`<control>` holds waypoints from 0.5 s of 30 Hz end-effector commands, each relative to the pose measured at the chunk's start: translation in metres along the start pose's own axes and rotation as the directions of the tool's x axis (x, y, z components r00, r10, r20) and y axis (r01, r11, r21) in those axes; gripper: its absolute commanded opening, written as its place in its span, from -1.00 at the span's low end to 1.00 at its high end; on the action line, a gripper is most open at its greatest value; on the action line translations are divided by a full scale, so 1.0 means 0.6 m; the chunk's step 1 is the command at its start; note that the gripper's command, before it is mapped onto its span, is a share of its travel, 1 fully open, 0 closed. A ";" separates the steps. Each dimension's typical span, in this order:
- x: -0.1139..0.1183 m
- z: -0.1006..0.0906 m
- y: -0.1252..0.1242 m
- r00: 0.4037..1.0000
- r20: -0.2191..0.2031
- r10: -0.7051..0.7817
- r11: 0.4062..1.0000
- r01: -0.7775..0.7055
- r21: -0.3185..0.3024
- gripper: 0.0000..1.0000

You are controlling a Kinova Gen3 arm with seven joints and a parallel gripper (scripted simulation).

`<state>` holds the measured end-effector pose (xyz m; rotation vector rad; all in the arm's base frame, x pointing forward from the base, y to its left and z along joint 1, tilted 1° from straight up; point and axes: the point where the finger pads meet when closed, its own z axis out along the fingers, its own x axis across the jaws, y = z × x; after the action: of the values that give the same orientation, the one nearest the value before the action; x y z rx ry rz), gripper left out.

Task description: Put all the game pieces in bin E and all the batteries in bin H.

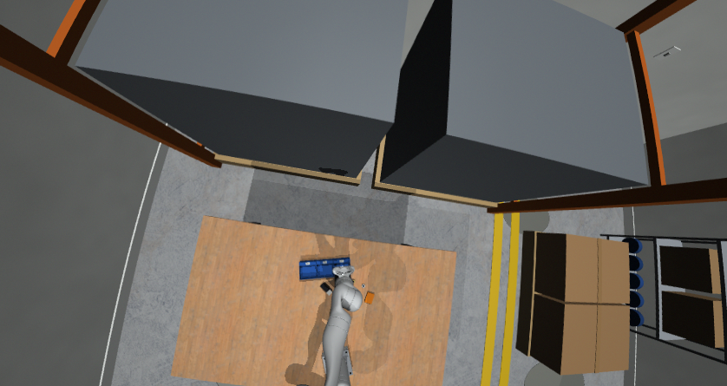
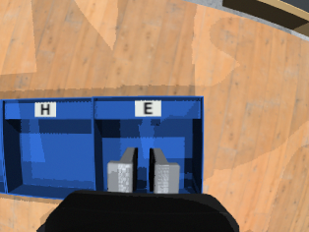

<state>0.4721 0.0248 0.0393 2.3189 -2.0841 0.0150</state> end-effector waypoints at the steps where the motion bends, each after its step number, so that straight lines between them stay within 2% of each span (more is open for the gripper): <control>1: -0.006 -0.026 -0.008 1.000 0.005 -0.006 1.000 0.006 0.016 -0.39; 10: -0.006 -0.037 -0.008 1.000 0.005 -0.006 1.000 0.006 0.016 -0.39; 15: -0.048 -0.037 -0.006 1.000 0.005 -0.006 1.000 0.006 0.016 -0.39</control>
<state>0.4742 0.0393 0.0598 2.3145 -2.1080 0.0261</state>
